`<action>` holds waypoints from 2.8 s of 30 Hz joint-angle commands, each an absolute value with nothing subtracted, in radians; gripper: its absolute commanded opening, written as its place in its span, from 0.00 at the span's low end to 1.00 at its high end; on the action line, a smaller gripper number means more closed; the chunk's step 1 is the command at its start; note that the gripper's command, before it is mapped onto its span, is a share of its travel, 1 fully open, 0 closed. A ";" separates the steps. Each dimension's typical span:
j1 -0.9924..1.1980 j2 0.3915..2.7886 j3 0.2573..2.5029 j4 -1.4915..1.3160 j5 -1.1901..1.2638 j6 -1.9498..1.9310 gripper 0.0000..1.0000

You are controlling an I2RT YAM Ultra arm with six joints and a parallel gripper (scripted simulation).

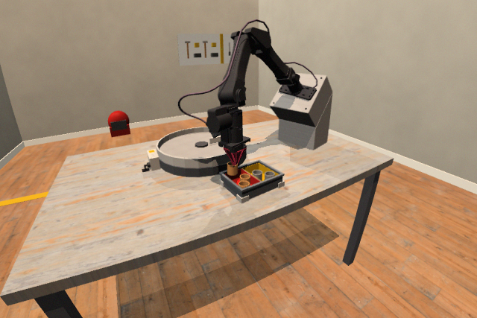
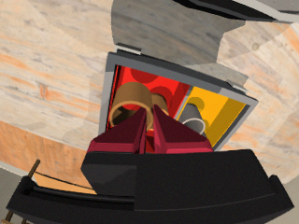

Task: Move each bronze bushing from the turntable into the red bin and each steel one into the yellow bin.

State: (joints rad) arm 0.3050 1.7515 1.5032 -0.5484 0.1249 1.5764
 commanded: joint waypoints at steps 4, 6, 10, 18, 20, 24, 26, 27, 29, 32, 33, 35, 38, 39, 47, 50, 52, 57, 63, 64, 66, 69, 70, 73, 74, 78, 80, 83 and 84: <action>0.317 1.737 1.535 -0.559 0.139 1.581 0.00; 0.317 1.737 1.535 -0.559 0.139 1.581 0.00; 0.317 1.737 1.535 -0.559 0.139 1.581 0.00; 0.311 1.754 1.537 -0.535 0.139 1.578 0.00; 0.308 1.770 1.539 -0.525 0.138 1.576 0.00; 0.303 1.764 1.540 -0.525 0.138 1.573 0.00; 0.297 1.790 1.542 -0.512 0.136 1.570 0.00; 0.295 1.794 1.543 -0.508 0.135 1.569 0.00; 0.292 1.805 1.546 -0.501 0.131 1.568 0.00; 0.290 1.816 1.551 -0.490 0.125 1.566 0.00; 0.290 1.813 1.552 -0.486 0.124 1.566 0.00; 0.292 1.828 1.555 -0.479 0.120 1.565 0.00; 0.289 1.844 1.558 -0.473 0.117 1.564 0.00; 0.289 1.844 1.558 -0.473 0.117 1.564 0.00; 0.290 1.848 1.563 -0.476 0.116 1.563 0.00; 0.288 1.854 1.569 -0.463 0.119 1.563 0.00; 0.288 1.858 1.570 -0.471 0.118 1.563 0.00; 0.288 1.858 1.570 -0.471 0.118 1.563 0.00; 0.288 1.858 1.570 -0.471 0.118 1.563 0.00; 0.288 1.858 1.570 -0.471 0.118 1.563 0.00; 0.288 1.858 1.570 -0.471 0.118 1.563 0.00; 0.288 1.858 1.570 -0.471 0.118 1.563 0.00; 0.288 1.858 1.570 -0.471 0.118 1.563 0.00; 0.288 1.858 1.570 -0.471 0.118 1.563 0.00; 0.288 1.858 1.570 -0.471 0.118 1.563 0.00; 0.288 1.858 1.570 -0.471 0.118 1.563 0.00; 0.288 1.858 1.570 -0.471 0.118 1.563 0.00; 0.288 1.858 1.570 -0.471 0.118 1.563 0.00; 0.288 1.858 1.570 -0.471 0.118 1.563 0.00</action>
State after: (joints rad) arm 0.2939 1.8645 1.5436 -0.4690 0.1211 1.5684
